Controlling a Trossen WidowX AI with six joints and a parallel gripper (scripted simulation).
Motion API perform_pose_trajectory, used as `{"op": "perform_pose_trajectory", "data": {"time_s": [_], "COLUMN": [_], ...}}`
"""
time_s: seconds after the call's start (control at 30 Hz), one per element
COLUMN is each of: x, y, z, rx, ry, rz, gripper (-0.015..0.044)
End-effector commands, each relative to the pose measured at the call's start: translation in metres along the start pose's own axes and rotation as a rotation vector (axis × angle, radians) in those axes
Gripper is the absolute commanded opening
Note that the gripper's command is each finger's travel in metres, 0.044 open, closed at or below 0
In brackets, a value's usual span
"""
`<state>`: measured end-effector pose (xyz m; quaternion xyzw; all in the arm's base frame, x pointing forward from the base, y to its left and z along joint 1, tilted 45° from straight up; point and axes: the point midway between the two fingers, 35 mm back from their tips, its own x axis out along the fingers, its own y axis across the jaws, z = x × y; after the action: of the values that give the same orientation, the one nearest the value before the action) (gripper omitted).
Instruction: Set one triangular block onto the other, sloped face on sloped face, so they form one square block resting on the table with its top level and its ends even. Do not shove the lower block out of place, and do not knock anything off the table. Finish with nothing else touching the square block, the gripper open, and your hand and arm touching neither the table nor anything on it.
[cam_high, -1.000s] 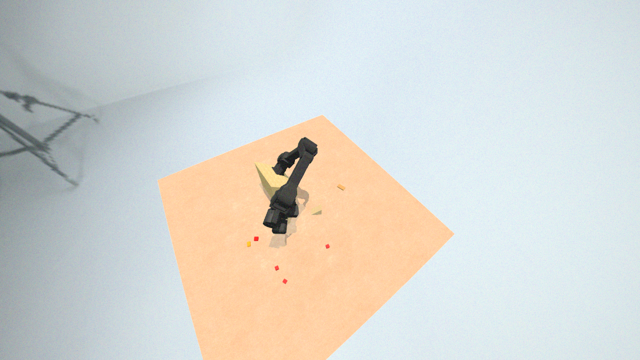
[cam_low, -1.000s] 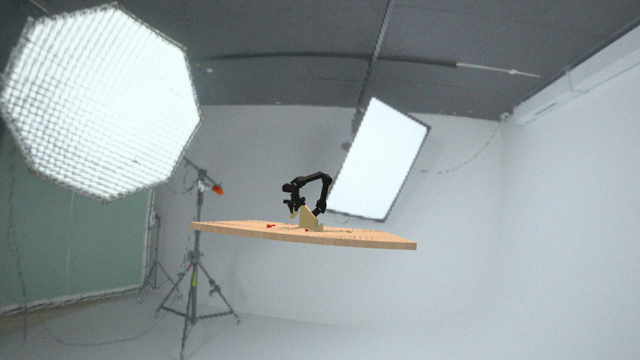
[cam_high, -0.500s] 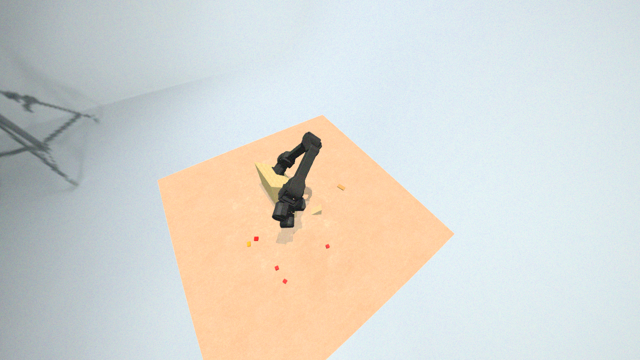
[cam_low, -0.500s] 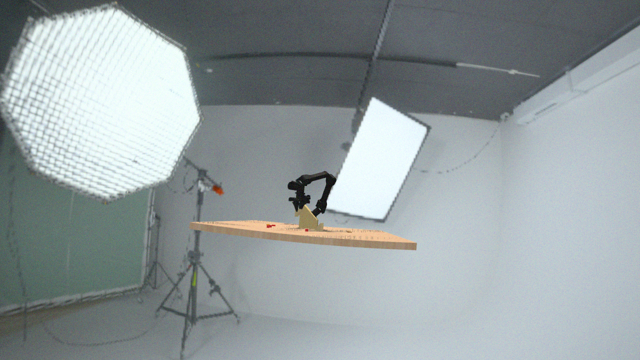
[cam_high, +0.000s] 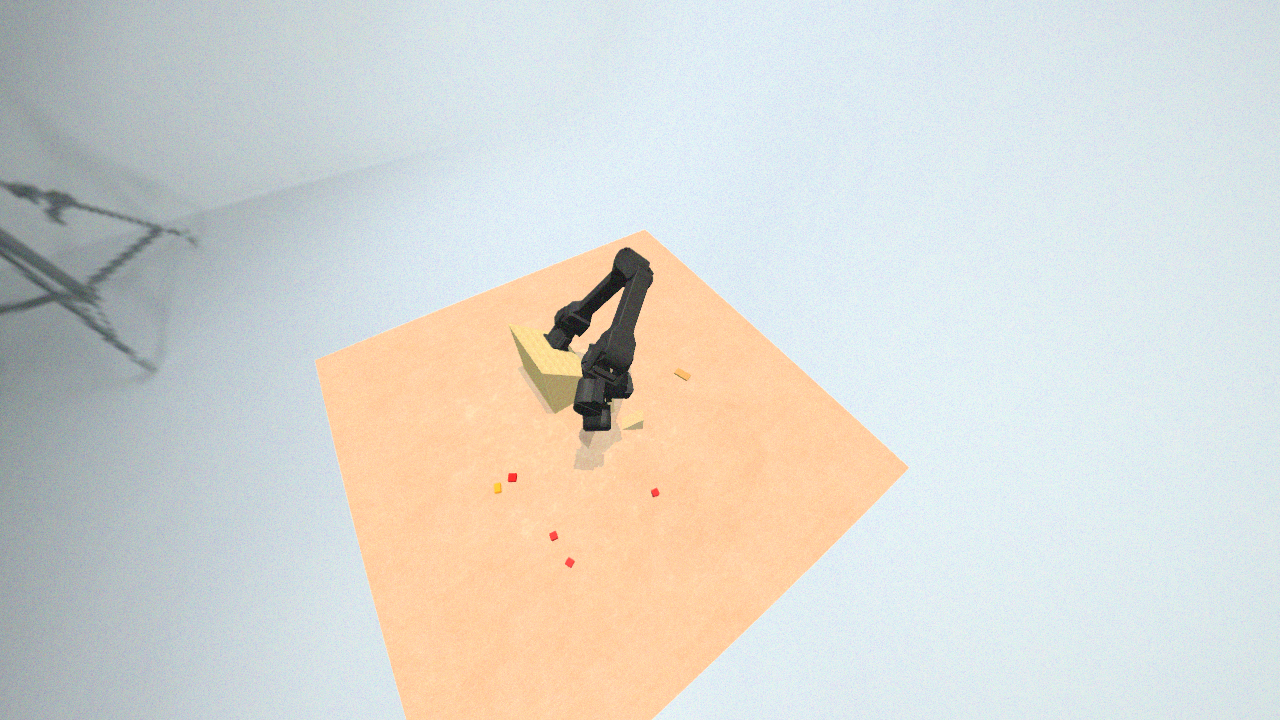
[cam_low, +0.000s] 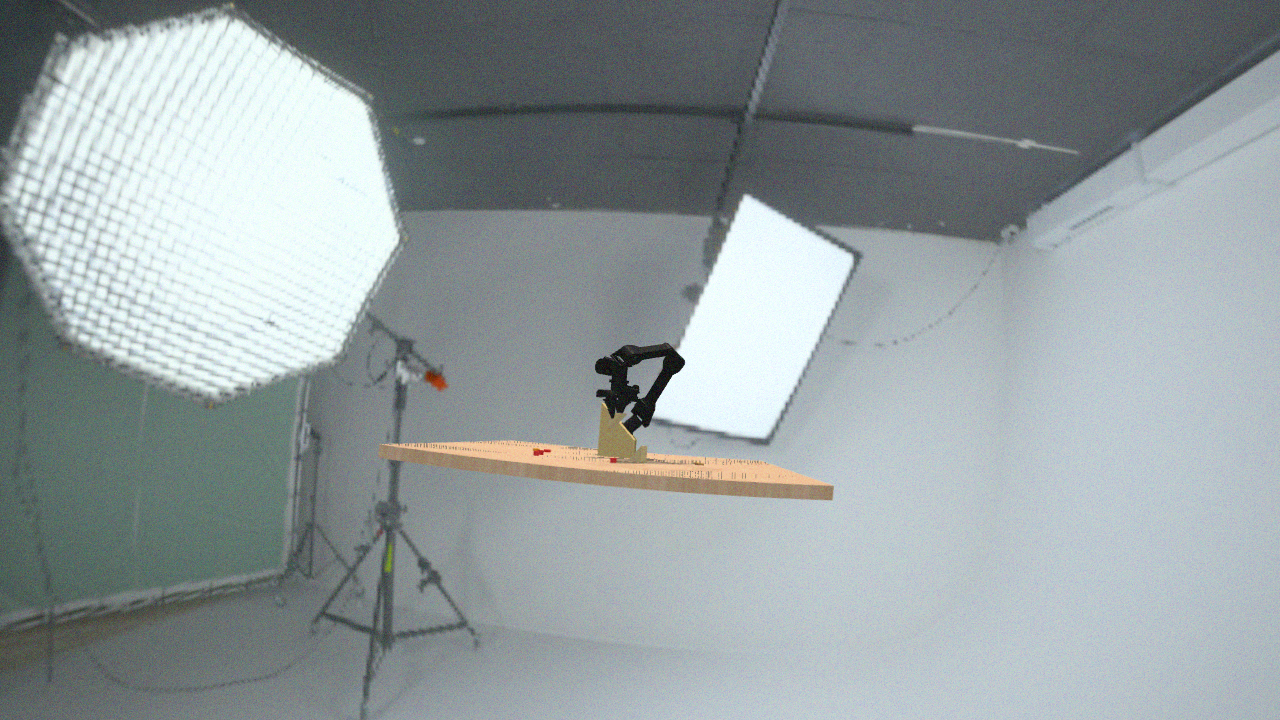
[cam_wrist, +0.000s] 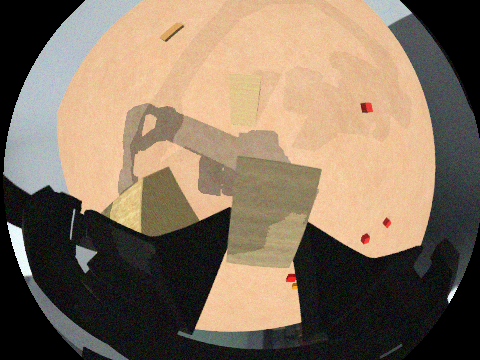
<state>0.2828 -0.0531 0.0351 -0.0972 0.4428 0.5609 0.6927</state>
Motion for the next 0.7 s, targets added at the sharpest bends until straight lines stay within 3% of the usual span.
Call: {"op": "perform_pose_trajectory", "data": {"time_s": [0.0,0.33,0.67], "x": [-0.005,-0.01,0.031], "y": [0.012,0.035,0.032], "z": [0.011,0.033,0.05], "rx": [0.006,0.007,0.007], "ry": [-0.005,-0.006,-0.003], "rz": [-0.001,0.001,-0.003], "gripper": [0.0,0.0,0.0]}}
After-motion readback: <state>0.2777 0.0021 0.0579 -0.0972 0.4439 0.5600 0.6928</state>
